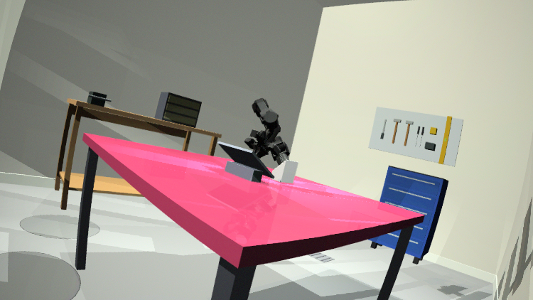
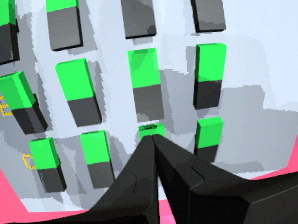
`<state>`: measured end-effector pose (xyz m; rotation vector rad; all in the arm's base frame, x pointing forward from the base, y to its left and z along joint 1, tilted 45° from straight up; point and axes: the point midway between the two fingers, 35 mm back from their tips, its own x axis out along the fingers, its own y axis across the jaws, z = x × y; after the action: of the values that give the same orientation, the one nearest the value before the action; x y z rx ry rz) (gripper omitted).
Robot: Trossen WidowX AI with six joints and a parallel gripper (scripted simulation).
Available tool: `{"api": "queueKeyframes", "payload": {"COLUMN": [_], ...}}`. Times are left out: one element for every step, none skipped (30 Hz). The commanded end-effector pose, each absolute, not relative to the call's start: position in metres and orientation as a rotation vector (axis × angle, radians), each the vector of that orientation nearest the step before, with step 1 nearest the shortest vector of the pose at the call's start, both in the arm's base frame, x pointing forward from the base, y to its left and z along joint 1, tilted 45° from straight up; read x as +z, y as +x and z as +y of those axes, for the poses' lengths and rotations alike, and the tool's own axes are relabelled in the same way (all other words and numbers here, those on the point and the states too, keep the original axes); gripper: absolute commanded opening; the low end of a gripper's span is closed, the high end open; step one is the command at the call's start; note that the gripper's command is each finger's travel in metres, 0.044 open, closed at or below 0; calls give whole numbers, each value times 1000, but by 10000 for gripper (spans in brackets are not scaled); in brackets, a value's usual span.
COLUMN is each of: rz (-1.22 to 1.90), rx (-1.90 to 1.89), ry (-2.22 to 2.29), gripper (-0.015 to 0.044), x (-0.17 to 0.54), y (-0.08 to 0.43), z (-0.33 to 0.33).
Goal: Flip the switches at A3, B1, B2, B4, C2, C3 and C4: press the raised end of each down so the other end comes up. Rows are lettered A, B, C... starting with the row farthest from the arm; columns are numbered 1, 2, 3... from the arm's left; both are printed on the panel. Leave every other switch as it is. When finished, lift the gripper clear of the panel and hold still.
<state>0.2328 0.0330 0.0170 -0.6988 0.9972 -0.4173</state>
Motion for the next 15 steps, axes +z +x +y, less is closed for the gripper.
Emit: {"api": "queueKeyframes", "payload": {"rz": [996, 996, 996, 996, 996, 996, 997, 997, 996, 994, 990, 985, 979, 976, 974], "rx": [-418, -418, -418, -418, -418, -418, -417, -414, -411, -407, -406, -405, -405, -406, -406], "ry": [-705, -705, -705, -705, -705, -705, -699, -698, -698, -699, -700, -703, -706, -708, -708], "gripper": [0, 0, 0, 0, 0, 0, 0, 0, 0, 0, 0, 0, 0, 0, 0], "x": [17, 17, 17, 17, 17, 17, 17, 20, 24, 30, 37, 44, 50, 54, 55], "y": [233, 233, 233, 234, 234, 234, 232, 230, 226, 220, 214, 208, 203, 200, 199], "z": [32, 32, 32, 32, 32, 32, 34, 37, 43, 51, 58, 64, 68, 71, 71]}}
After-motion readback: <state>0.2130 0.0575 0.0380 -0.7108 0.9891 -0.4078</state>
